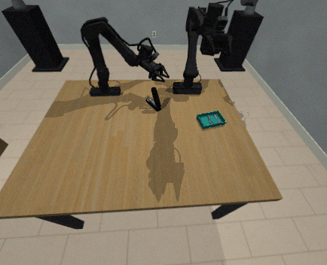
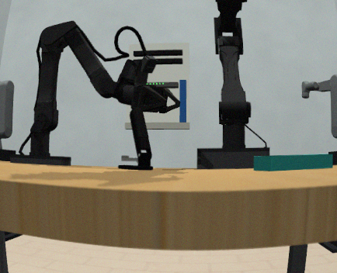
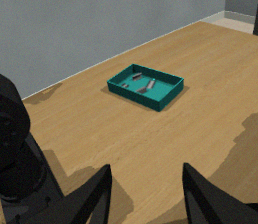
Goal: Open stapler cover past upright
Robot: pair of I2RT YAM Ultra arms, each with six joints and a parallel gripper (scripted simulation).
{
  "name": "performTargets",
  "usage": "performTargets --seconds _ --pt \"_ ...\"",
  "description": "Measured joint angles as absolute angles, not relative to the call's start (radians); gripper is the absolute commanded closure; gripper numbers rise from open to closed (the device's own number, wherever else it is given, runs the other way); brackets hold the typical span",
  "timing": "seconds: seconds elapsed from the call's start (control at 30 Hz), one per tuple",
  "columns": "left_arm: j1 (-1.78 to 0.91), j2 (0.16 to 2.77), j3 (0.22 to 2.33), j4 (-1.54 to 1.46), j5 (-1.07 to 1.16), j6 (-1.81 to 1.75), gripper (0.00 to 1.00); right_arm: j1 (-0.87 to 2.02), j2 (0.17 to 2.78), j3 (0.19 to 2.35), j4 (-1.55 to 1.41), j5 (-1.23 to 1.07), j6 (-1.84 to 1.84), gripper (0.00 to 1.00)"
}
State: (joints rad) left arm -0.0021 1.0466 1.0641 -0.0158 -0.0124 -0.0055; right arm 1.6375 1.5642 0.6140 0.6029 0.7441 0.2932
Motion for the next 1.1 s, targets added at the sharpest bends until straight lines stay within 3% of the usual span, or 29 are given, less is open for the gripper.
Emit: performTargets --seconds 0.17,0.47,1.1 --pt "-0.002 1.047 1.064 -0.016 -0.012 -0.006 0.43 1.760 1.519 0.469 0.636 0.873 0.317 0.50" --pt "-0.002 1.047 1.064 -0.016 -0.012 -0.006 0.43 1.737 1.481 0.362 0.652 1.050 0.406 0.50" --pt "-0.002 1.047 1.064 -0.016 -0.012 -0.006 0.43 1.711 1.420 0.336 0.645 1.071 0.425 0.50"
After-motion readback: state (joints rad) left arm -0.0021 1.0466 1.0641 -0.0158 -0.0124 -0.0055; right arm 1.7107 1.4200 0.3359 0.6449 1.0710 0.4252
